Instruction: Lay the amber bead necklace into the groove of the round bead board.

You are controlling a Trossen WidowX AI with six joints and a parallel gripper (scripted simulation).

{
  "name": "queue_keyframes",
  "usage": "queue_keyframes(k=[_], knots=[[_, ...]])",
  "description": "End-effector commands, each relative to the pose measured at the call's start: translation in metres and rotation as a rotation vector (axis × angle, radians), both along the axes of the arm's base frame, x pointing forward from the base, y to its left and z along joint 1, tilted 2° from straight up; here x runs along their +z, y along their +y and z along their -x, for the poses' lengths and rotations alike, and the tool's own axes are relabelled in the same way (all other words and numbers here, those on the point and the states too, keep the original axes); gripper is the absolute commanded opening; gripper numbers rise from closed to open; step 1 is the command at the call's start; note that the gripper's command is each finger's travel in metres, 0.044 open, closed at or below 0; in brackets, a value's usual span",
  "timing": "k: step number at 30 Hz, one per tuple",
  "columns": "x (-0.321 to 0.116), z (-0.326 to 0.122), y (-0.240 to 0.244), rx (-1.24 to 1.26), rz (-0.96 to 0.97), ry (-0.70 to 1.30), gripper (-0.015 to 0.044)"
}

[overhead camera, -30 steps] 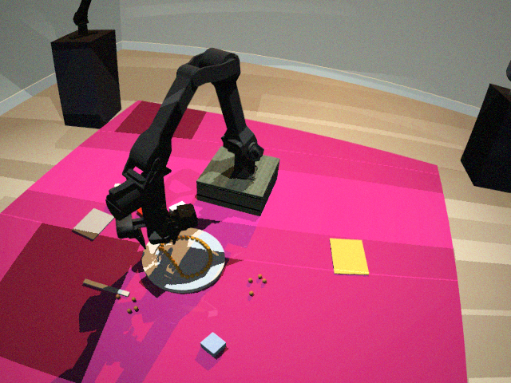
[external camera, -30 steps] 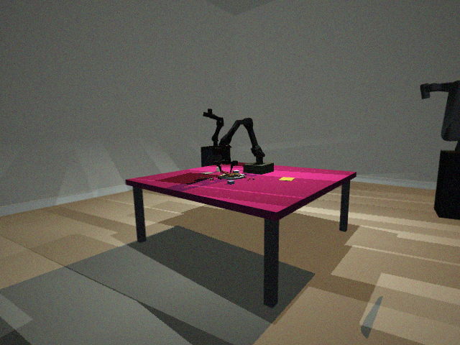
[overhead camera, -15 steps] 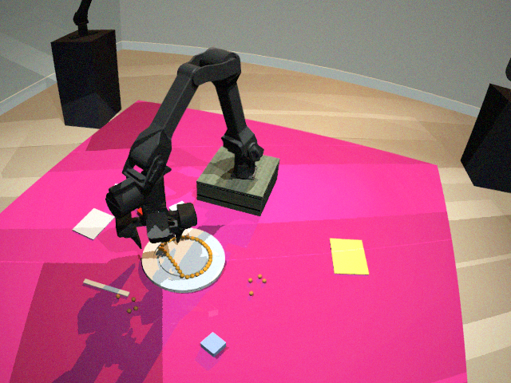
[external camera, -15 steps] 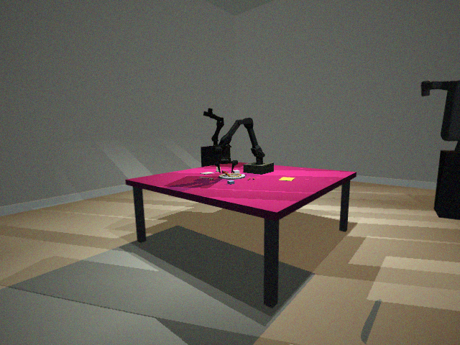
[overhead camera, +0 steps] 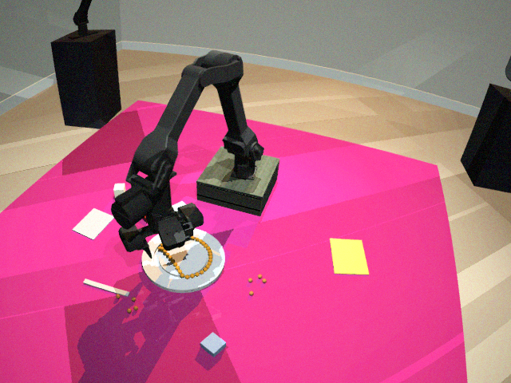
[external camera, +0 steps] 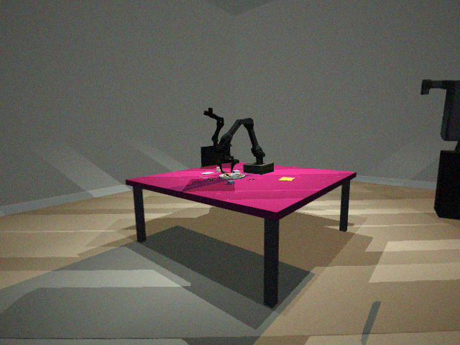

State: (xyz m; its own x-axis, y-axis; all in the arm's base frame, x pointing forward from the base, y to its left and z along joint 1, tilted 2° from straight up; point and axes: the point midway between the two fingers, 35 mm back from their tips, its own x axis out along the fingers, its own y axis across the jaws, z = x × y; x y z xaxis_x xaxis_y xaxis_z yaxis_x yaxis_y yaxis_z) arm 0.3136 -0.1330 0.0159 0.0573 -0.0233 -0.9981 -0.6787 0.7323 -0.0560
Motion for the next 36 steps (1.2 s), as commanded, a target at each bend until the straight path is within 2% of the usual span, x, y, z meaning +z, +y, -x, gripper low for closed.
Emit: queue_keyframes(k=[1, 3, 8, 36], knots=[[0.011, -0.021, 0.023, 0.202, 0.012, -0.002, 0.0151], [0.016, -0.030, 0.035, 0.300, 0.017, -0.001, 0.0120], [0.024, -0.044, 0.056, 0.467, 0.026, 0.001, 0.0120], [-0.007, -0.046, 0.056, 0.464, 0.026, -0.001, 0.0120]])
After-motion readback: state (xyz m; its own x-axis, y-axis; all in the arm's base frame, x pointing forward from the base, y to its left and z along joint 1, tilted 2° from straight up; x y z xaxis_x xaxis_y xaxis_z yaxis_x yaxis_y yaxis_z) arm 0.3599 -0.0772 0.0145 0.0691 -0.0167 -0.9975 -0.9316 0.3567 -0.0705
